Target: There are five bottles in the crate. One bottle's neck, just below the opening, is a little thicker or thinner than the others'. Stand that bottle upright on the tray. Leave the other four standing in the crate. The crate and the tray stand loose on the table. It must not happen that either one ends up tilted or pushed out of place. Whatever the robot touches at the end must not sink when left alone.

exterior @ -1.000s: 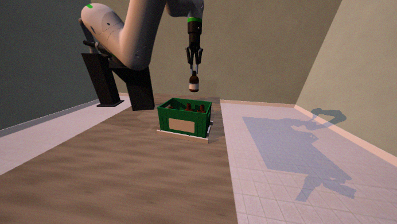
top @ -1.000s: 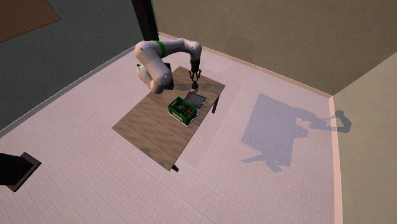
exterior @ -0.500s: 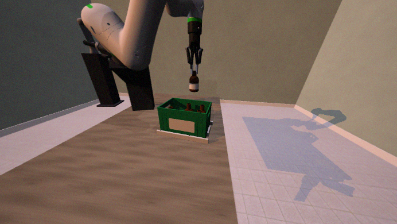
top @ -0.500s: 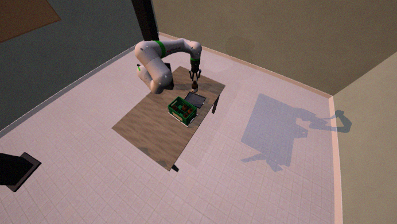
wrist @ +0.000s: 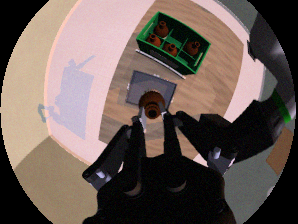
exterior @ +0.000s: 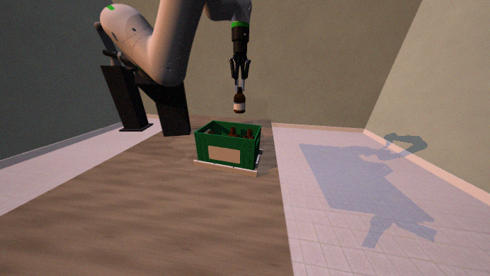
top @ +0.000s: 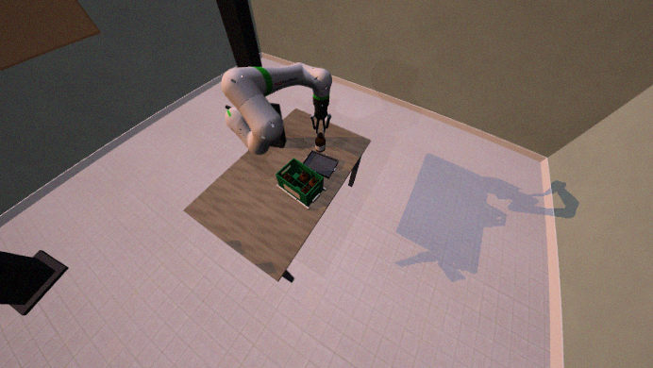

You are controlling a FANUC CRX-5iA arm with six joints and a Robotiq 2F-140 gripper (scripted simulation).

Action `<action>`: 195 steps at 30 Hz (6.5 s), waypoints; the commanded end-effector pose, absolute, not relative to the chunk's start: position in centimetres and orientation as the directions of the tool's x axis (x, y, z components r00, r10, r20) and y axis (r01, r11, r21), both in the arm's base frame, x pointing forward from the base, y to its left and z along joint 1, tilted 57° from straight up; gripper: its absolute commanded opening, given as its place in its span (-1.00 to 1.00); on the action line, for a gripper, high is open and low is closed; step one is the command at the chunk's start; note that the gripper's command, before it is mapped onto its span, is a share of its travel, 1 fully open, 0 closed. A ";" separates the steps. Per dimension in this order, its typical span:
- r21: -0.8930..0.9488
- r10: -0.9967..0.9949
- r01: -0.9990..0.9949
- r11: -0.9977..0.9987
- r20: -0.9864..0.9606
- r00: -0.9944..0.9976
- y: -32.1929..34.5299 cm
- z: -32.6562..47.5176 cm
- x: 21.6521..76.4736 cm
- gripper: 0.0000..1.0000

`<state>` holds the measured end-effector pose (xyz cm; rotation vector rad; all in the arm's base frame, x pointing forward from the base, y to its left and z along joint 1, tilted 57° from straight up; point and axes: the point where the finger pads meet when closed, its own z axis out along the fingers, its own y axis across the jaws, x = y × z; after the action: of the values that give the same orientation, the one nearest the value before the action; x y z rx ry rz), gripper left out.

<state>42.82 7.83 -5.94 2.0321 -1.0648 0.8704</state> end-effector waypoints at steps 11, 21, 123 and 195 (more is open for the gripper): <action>0.252 -0.412 -0.862 -0.440 0.796 0.443 7.9 -5.9 42.9 -0.80; 0.252 -0.412 -0.862 -0.440 0.796 0.443 7.5 -6.2 43.0 -0.80; 0.252 -0.412 -0.862 -0.440 0.796 0.443 -4.9 -14.9 46.8 -0.80; 0.252 -0.412 -0.862 -0.440 0.796 0.443 -6.0 -15.6 47.2 -0.80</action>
<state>47.11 -5.99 -15.52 2.0323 -1.0649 0.8704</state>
